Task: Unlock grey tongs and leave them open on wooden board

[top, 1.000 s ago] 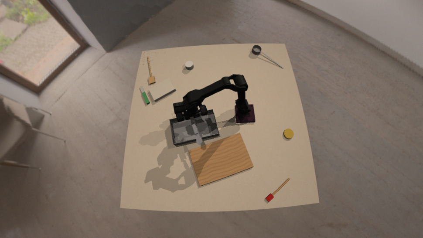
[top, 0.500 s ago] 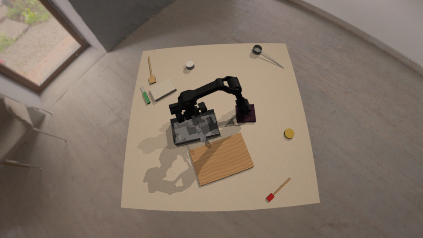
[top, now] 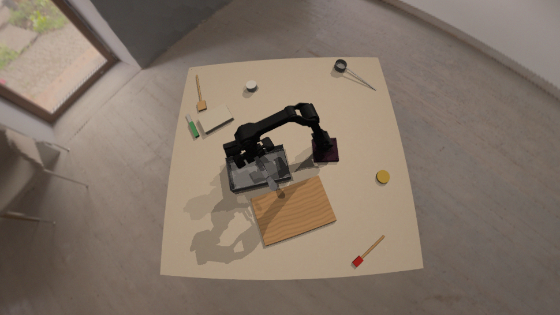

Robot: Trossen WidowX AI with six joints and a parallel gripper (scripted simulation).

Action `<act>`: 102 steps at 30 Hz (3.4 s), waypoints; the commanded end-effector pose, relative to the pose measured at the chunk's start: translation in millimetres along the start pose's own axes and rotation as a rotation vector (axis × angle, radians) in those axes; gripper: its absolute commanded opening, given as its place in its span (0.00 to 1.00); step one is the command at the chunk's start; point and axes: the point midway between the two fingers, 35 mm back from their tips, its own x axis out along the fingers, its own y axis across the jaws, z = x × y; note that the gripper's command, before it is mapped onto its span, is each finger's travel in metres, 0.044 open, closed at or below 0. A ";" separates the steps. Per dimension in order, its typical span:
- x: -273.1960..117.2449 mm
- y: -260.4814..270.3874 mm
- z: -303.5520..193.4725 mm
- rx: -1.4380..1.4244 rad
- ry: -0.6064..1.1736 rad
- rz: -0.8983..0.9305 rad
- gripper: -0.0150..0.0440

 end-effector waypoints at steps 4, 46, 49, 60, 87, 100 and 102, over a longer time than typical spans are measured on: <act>-17.2 13.0 -41.6 -0.205 0.006 0.007 0.00; -55.3 -4.7 -235.0 -1.112 0.029 0.021 0.00; -55.9 -11.7 -252.6 -1.197 0.031 0.022 0.00; -56.9 -26.9 -283.7 -1.352 0.034 0.026 0.00; -64.0 -18.3 -298.7 -1.428 -0.482 0.372 0.00; -80.9 -27.8 -301.6 -1.355 -0.737 0.589 0.00; -83.9 -30.5 -301.2 -1.336 -0.773 0.622 0.00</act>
